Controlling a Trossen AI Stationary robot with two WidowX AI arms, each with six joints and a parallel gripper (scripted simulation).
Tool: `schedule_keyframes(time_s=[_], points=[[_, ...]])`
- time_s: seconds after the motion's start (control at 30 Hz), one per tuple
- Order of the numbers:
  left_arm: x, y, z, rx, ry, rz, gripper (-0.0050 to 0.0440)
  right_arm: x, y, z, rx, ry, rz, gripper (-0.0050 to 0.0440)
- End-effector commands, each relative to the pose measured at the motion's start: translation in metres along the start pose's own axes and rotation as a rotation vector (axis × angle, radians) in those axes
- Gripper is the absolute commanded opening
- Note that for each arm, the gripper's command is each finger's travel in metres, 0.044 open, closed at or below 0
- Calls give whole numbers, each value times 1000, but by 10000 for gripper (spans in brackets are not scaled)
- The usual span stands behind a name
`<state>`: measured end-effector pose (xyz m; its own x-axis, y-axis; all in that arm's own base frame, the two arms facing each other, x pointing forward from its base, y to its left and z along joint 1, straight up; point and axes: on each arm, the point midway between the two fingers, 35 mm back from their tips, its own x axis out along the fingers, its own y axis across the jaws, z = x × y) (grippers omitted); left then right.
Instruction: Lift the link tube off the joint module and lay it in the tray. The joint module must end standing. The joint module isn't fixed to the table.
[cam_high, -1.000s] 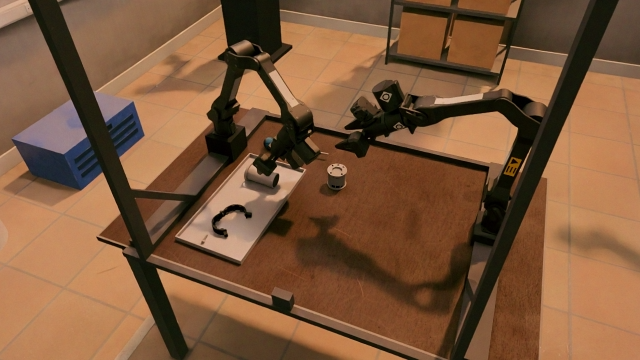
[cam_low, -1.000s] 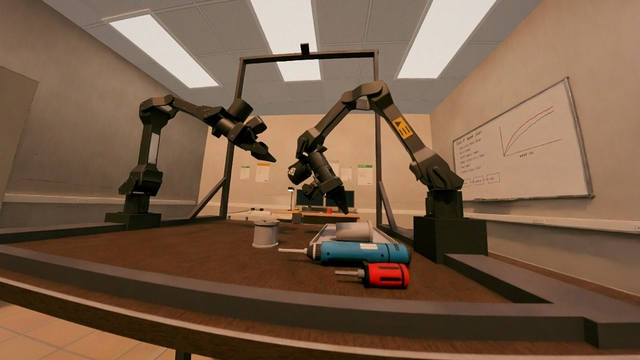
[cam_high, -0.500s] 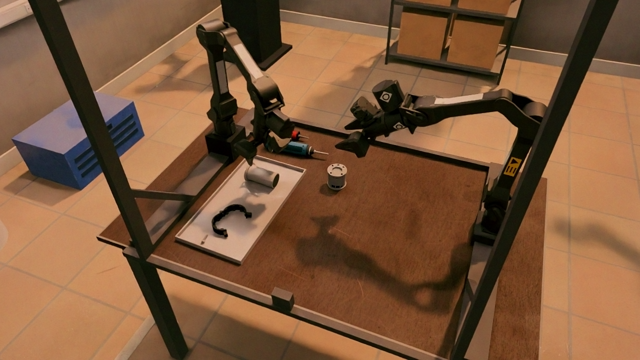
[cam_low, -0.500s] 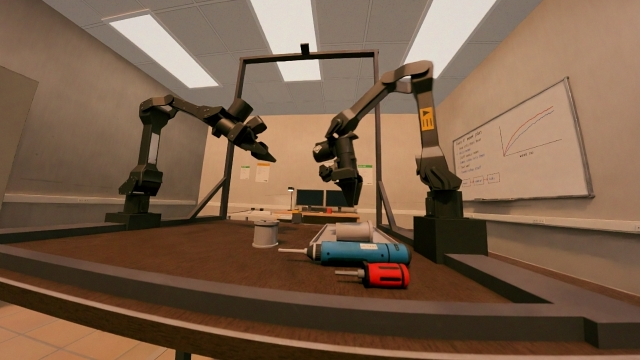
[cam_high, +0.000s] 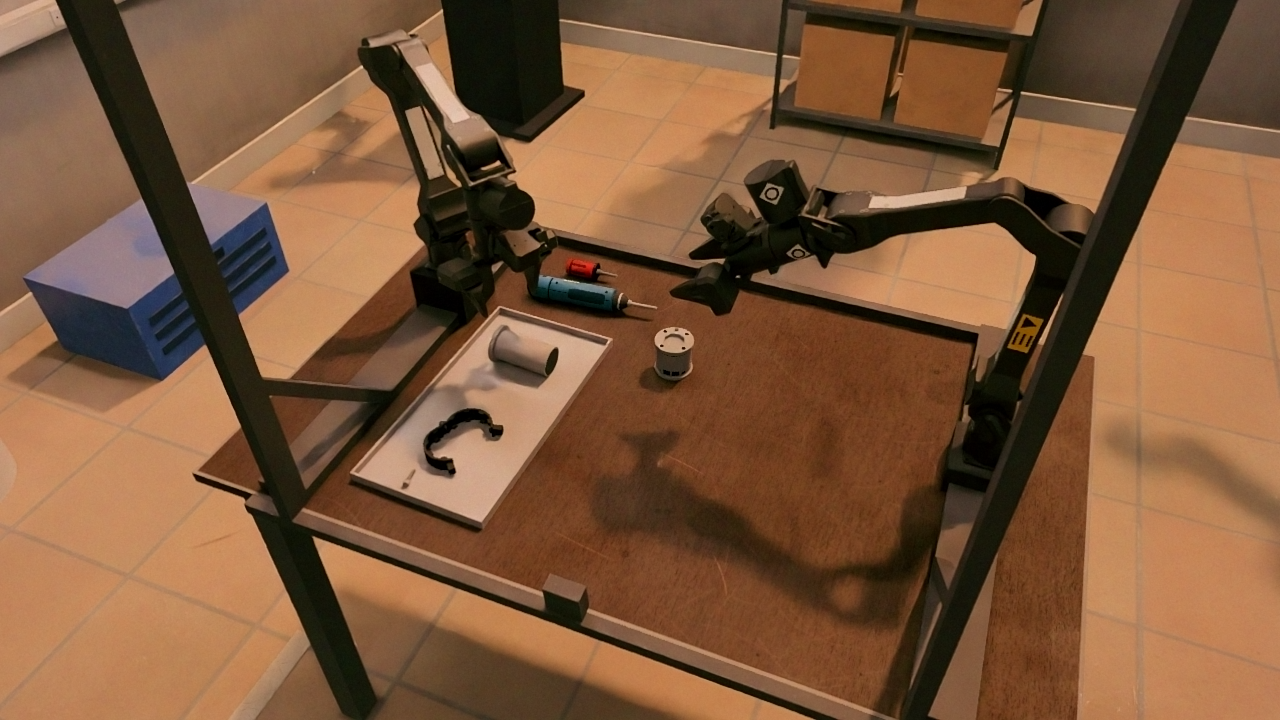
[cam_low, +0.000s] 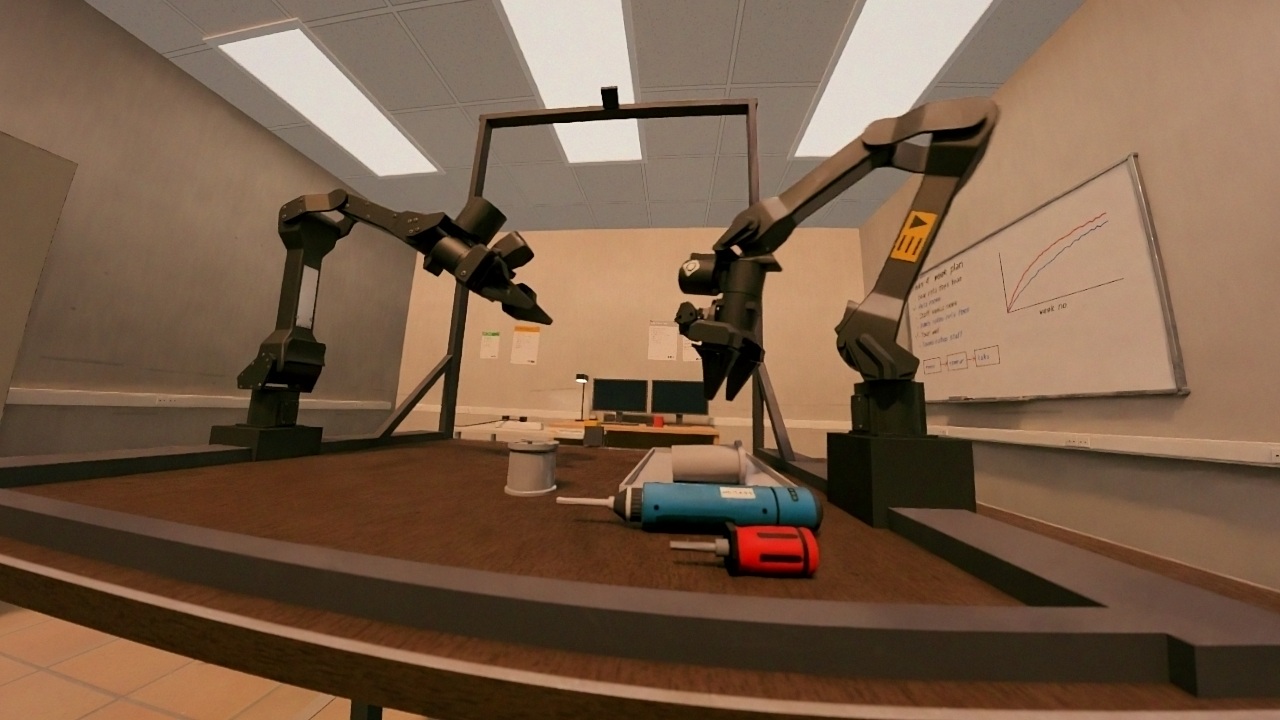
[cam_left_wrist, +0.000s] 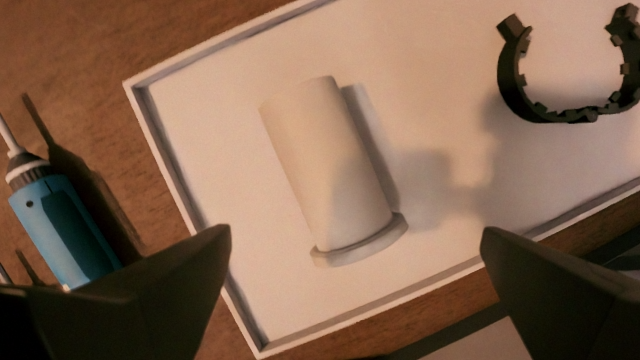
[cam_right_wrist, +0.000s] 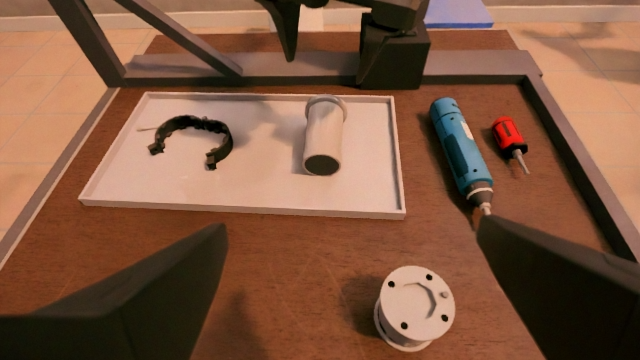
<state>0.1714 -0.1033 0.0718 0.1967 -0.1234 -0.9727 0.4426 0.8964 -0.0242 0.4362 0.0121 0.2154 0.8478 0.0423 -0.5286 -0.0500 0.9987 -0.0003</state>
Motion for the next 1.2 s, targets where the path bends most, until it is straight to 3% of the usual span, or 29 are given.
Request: schedule_keyframes(time_s=[0.0, 0.23, 1.17], points=[[-5, -1, -2, 36, -84, 6, 440, -6, 0, 11, 0, -30, -1, 440], [-7, -3, -5, 64, -137, 10, 440, -6, 0, 11, 0, -30, -1, 440], [-8, -3, -4, 57, -129, 7, 440, -6, 0, 11, 0, -30, -1, 440]])
